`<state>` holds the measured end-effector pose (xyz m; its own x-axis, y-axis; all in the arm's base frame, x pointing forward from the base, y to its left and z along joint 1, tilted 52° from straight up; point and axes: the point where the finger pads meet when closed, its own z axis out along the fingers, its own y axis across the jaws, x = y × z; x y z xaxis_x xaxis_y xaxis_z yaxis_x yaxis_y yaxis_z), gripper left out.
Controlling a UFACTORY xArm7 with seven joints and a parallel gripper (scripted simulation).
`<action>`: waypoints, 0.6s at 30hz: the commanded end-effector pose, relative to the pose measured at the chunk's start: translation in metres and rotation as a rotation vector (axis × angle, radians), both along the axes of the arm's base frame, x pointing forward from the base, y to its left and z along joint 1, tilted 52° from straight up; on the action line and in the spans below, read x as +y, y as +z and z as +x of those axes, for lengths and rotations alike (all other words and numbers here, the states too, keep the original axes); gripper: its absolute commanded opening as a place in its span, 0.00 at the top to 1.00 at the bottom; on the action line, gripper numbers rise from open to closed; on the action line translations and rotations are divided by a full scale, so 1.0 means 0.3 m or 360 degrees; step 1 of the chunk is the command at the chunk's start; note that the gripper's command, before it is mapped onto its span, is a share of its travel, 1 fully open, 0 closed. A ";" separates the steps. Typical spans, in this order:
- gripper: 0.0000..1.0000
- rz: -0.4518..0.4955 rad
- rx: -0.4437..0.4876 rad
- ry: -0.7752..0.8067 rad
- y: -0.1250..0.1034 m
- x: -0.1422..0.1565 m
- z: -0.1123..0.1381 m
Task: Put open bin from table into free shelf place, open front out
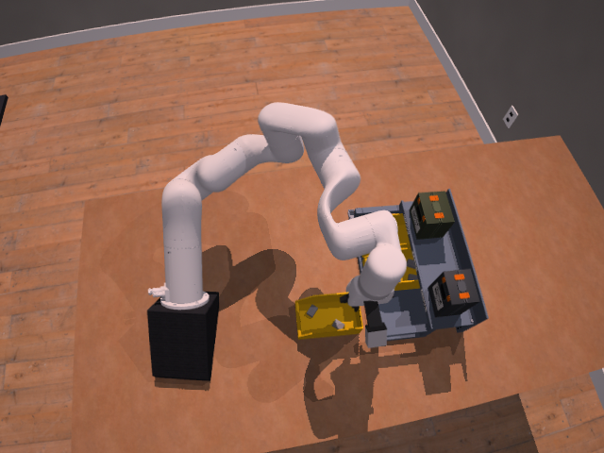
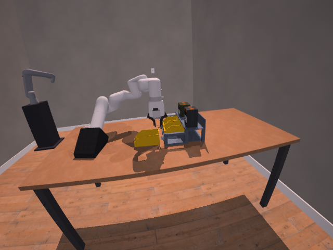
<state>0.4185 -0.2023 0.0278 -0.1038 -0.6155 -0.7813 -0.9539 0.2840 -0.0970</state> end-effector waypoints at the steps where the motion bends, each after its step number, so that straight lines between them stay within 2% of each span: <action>1: 0.67 -0.0006 -0.0002 -0.0007 0.002 -0.006 0.000; 18: 0.67 -0.0006 -0.0003 -0.0007 -0.018 0.017 0.009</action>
